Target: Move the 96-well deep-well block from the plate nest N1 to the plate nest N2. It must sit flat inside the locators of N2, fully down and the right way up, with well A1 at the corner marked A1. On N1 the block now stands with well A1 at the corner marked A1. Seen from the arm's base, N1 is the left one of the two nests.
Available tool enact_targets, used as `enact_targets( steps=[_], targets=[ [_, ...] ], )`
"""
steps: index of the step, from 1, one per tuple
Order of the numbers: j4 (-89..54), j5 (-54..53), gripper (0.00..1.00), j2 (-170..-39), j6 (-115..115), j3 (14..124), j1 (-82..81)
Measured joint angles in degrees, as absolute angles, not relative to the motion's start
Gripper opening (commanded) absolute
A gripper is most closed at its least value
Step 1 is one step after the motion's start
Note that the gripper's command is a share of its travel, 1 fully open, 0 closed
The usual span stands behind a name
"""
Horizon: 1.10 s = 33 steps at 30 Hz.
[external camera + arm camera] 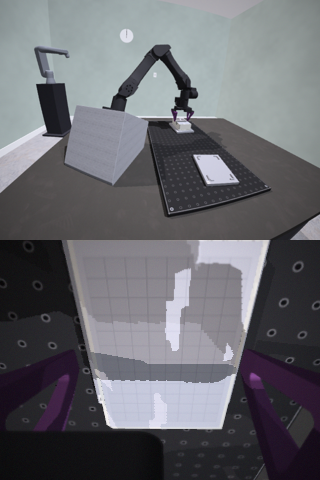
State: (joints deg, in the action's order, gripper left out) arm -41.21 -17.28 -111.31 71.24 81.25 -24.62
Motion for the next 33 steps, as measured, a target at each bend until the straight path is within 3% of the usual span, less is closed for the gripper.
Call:
enact_targets(
  steps=[33],
  targets=[
    [-33.8,-16.7,1.0,-116.4,69.5,80.1,-26.2]
  ],
)
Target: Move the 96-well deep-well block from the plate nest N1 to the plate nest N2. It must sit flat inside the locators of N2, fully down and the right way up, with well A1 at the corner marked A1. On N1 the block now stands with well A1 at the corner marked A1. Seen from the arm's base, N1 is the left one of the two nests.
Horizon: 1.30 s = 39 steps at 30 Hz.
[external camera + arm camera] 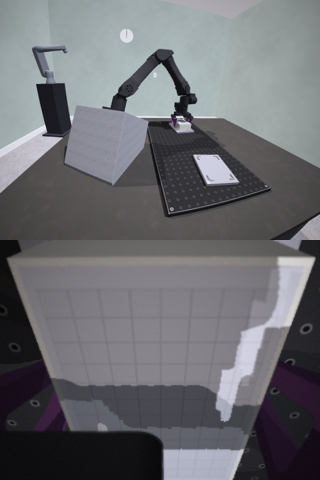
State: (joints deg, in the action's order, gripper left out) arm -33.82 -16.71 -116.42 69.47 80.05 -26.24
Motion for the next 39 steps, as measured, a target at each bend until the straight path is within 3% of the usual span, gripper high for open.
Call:
enact_targets(
  steps=[8,9,39],
  targets=[
    [-33.7,-16.7,1.0,-116.4,69.5,80.1,-26.3],
    [-33.7,-16.7,0.0,-116.4,69.5,80.1,-26.3],
    [-33.6,-16.7,0.0,-116.4,69.5,80.1,-26.3]
  ],
)
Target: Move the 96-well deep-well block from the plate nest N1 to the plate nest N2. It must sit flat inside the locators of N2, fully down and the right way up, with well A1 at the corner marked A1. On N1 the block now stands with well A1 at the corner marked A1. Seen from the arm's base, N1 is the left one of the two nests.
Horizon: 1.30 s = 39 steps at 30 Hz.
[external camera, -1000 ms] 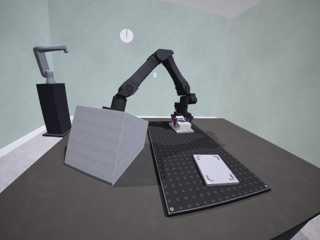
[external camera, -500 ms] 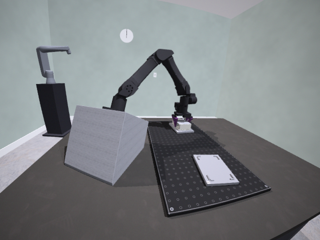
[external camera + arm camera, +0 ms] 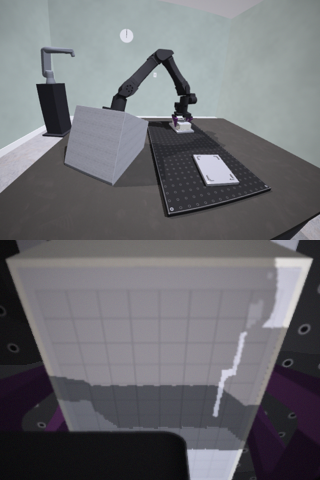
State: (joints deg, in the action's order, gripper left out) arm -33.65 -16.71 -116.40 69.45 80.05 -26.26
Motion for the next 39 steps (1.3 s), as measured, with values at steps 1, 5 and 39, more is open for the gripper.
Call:
enact_targets(
  steps=[1,5,39],
  targets=[
    [-33.6,-16.7,0.0,-116.4,69.5,80.1,-26.3],
    [-33.6,-16.7,0.0,-116.4,69.5,80.1,-26.3],
    [-40.8,-17.0,0.0,-111.1,71.4,81.2,-24.5]
  ],
)
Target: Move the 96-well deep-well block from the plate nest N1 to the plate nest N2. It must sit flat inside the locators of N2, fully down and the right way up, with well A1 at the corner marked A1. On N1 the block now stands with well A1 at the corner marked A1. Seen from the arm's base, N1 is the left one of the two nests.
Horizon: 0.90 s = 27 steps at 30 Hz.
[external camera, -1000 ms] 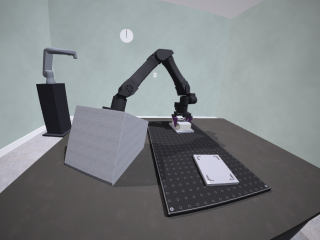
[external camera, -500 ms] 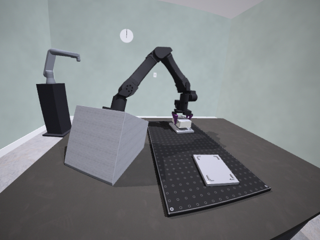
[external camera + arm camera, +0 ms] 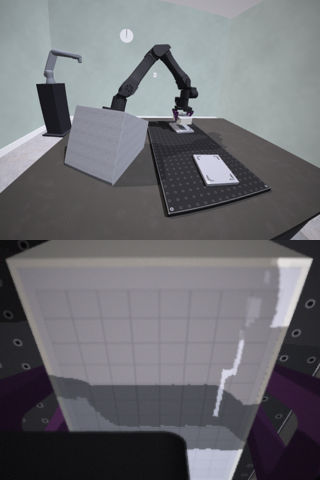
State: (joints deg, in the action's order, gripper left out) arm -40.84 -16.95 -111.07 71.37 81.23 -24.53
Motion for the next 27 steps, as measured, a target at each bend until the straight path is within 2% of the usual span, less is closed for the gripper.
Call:
enact_targets(
  steps=[27],
  targets=[
    [-48.3,-17.6,0.0,-106.7,73.2,84.0,-22.6]
  ],
)
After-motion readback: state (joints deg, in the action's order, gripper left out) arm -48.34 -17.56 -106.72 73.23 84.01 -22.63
